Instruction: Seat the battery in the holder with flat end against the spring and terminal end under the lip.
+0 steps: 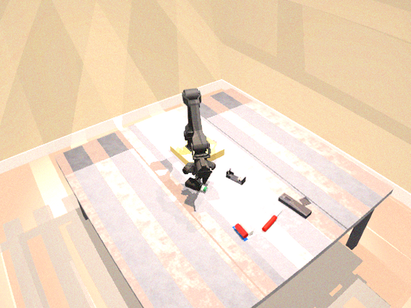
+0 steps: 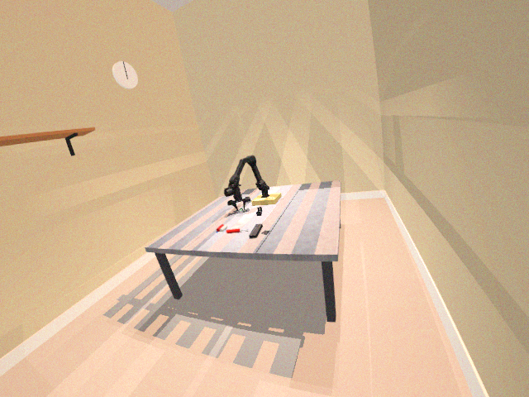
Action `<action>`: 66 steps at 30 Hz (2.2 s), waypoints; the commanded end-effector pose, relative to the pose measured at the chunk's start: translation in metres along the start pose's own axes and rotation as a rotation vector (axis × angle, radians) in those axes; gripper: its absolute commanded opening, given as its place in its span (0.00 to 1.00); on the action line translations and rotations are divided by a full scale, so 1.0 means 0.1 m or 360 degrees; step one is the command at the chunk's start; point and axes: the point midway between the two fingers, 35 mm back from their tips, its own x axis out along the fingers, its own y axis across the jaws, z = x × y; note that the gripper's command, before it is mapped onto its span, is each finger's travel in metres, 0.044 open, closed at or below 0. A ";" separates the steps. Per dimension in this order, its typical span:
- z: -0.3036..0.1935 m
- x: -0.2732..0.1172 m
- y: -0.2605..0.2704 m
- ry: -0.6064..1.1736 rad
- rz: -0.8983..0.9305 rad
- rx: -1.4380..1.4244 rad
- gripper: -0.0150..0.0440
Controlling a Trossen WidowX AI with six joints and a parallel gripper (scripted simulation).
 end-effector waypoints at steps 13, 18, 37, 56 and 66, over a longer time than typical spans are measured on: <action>0.01 0.11 0.00 -0.0005 0.0003 0.0004 0.43; 0.01 0.11 0.00 -0.0005 0.0003 0.0004 0.40; -0.34 -0.45 -0.28 0.0010 0.0003 0.0025 0.40; -1.11 -0.66 -1.47 0.0015 -0.0006 0.0209 0.40; -1.10 -0.52 -1.52 -0.0129 -0.0015 0.0221 0.40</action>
